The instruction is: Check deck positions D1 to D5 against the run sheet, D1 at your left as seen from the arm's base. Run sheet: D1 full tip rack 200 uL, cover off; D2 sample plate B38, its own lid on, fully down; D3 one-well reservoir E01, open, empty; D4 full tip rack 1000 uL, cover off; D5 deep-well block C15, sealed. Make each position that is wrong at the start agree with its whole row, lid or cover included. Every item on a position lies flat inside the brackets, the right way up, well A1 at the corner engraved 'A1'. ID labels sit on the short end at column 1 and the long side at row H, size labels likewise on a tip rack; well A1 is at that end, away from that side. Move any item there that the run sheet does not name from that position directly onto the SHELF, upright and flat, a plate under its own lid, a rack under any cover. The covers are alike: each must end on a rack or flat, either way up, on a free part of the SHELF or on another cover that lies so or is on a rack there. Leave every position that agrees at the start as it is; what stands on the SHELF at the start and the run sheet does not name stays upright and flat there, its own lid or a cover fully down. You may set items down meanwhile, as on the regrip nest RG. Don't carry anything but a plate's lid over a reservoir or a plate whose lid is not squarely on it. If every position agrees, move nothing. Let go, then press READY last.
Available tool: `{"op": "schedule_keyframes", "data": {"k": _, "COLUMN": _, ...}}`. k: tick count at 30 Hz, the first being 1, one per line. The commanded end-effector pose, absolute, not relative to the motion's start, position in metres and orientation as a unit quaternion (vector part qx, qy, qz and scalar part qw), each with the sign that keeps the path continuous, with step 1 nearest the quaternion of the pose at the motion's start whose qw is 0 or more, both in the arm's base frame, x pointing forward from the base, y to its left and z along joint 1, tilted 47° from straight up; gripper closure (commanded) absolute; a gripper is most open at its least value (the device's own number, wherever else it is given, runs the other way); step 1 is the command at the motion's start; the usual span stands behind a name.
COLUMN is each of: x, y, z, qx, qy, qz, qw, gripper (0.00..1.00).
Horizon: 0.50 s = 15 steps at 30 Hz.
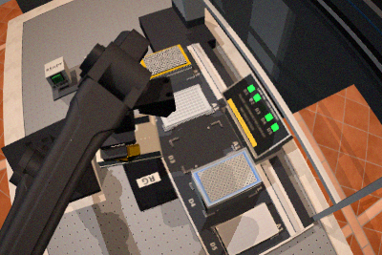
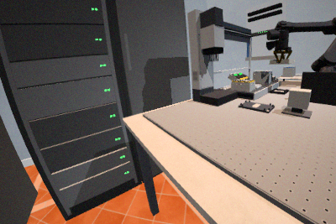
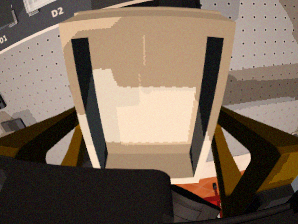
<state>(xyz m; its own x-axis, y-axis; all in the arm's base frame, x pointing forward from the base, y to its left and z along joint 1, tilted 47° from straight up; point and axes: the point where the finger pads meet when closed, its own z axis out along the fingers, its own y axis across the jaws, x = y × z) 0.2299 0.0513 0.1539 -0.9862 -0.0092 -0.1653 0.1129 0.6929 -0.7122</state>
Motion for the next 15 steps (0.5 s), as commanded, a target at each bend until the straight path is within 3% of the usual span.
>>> {"op": "schedule_keyframes", "data": {"k": 1, "x": 0.2369, "y": 0.0555, "z": 0.1626, "qx": 0.086, "qy": 0.914, "qz": -0.382, "qw": 0.105, "gripper": 1.0}}
{"op": "schedule_keyframes", "data": {"k": 15, "x": 0.2368, "y": 0.0554, "z": 0.1626, "qx": 0.191, "qy": 0.898, "qz": -0.368, "qw": 0.149, "gripper": 1.0}}
